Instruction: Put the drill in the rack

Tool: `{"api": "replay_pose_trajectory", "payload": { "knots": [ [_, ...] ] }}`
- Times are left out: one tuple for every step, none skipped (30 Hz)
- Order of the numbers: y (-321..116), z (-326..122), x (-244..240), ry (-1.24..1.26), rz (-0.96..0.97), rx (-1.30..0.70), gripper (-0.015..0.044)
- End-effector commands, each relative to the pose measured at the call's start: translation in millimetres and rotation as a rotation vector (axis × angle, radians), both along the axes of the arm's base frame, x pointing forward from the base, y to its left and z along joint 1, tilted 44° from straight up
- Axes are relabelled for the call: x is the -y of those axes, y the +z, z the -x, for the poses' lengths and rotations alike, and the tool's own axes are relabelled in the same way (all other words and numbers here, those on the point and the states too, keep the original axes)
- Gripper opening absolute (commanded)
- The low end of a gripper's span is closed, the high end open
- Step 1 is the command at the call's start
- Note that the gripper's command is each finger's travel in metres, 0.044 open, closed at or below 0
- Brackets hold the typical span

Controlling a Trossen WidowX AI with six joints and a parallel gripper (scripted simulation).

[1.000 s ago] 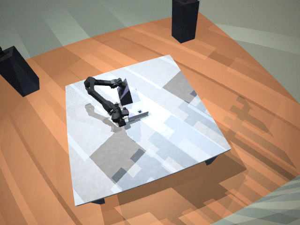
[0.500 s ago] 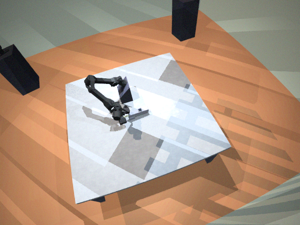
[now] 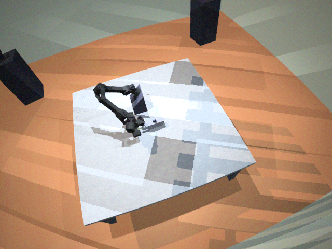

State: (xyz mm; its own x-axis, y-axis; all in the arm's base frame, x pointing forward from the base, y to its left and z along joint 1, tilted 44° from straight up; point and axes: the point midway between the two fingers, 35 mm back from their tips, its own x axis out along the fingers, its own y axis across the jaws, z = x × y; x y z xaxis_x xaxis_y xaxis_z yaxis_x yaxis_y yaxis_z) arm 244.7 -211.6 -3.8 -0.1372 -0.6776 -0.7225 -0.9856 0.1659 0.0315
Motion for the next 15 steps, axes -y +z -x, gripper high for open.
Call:
{"api": "replay_pose_trajectory", "payload": {
  "knots": [
    [-3.0, 0.3, -1.0, -0.003, 0.000, 0.000, 0.0440],
    [-3.4, 0.3, -1.2, -0.003, 0.000, 0.000, 0.0440],
    [-3.9, 0.3, -1.3, -0.003, 0.000, 0.000, 0.0440],
    [-4.3, 0.3, -1.5, -0.003, 0.000, 0.000, 0.0440],
    [-4.7, 0.3, -1.7, -0.003, 0.000, 0.000, 0.0440],
    [-5.2, 0.3, -1.8, -0.003, 0.000, 0.000, 0.0440],
    [-5.6, 0.3, -2.0, -0.003, 0.000, 0.000, 0.0440],
    [-6.0, 0.4, -2.1, -0.003, 0.000, 0.000, 0.0440],
    [-6.4, 0.4, -2.3, -0.003, 0.000, 0.000, 0.0440],
    [-3.8, -0.1, -1.7, 0.000, -0.001, 0.001, 0.0414],
    [-3.8, -0.1, -1.7, 0.000, -0.001, 0.001, 0.0388],
    [-3.8, -0.1, -1.7, 0.000, -0.001, 0.001, 0.0361],
    [-3.8, -0.1, -1.7, 0.000, -0.001, 0.001, 0.0335],
    [-3.8, -0.1, -1.7, 0.000, -0.001, 0.001, 0.0309],
    [-3.8, -0.1, -1.7, 0.000, -0.001, 0.001, 0.0282]
  ]
}}
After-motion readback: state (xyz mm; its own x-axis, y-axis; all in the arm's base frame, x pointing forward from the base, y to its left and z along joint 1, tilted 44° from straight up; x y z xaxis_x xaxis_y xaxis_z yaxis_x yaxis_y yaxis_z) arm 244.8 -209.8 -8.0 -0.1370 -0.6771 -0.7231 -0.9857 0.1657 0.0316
